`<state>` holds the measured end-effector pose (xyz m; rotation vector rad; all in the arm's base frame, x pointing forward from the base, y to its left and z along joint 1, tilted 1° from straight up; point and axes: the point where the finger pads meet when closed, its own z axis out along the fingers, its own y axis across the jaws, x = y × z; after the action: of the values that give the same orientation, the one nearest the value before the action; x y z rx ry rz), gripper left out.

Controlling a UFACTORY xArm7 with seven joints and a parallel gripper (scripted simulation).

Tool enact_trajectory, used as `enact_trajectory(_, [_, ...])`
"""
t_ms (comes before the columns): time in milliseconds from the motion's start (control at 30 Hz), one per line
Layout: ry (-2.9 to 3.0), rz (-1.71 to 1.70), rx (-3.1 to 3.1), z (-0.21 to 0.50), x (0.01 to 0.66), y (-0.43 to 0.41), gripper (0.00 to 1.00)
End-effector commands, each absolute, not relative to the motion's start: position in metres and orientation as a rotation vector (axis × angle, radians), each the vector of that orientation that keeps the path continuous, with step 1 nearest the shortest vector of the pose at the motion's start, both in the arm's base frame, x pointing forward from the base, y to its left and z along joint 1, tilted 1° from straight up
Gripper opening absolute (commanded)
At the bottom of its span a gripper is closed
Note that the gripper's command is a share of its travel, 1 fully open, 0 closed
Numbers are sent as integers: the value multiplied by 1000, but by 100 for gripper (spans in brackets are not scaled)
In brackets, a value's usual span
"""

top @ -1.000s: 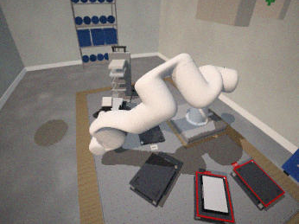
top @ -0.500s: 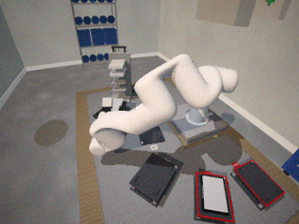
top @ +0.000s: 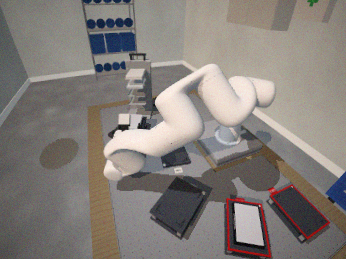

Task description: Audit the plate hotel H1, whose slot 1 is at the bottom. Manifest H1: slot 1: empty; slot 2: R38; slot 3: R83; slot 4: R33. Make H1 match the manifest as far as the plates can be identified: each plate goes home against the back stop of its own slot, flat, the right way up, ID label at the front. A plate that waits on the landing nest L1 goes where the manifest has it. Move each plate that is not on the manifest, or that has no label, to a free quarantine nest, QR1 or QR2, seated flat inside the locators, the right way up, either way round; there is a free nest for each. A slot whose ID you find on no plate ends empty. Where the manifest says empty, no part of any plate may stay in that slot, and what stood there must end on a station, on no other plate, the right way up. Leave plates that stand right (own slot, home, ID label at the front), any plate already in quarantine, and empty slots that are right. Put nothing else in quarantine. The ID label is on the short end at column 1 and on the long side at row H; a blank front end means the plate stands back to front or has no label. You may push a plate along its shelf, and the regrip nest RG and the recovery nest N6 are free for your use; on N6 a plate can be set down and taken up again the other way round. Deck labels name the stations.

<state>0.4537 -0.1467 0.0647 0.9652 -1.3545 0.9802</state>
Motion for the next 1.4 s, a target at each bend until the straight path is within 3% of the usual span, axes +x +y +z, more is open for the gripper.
enact_trajectory(0, [-1358,982,963,66,455,-147,0])
enact_trajectory(1367, [-1358,982,963,55,455,-147,0])
